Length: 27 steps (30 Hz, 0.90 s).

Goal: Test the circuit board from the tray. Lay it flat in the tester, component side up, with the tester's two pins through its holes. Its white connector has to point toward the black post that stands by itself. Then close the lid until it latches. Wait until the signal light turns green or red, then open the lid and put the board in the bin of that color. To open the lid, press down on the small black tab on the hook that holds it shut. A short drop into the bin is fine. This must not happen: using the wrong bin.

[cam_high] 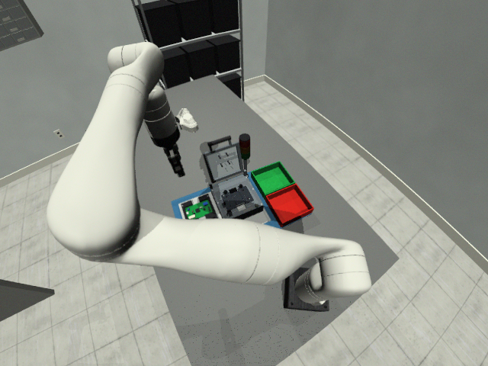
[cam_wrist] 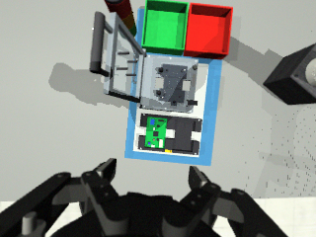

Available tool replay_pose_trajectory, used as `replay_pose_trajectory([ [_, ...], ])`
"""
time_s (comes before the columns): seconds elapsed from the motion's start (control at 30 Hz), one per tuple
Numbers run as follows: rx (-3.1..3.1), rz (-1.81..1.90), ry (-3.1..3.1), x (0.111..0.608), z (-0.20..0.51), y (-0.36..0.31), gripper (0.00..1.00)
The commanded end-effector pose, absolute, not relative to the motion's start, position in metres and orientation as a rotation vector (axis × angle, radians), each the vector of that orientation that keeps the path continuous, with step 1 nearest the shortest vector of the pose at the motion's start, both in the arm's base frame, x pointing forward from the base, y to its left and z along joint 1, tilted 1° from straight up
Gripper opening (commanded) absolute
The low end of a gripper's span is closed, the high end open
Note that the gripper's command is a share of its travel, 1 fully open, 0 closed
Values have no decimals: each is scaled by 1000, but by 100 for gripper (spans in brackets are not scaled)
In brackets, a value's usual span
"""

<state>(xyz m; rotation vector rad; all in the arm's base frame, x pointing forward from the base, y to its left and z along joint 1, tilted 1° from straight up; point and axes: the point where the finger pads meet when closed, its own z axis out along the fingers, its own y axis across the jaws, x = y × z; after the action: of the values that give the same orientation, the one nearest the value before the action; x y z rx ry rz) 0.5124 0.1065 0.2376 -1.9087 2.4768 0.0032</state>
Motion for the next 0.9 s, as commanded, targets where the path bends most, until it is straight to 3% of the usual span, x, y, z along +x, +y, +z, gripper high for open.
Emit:
replay_pose_trajectory([
  [0.0, -1908, 2, 2475, 513, 238, 106, 100],
  [0.4, -1908, 2, 2476, 513, 225, 107, 100],
  [0.87, -1908, 2, 2476, 514, 149, 107, 100],
])
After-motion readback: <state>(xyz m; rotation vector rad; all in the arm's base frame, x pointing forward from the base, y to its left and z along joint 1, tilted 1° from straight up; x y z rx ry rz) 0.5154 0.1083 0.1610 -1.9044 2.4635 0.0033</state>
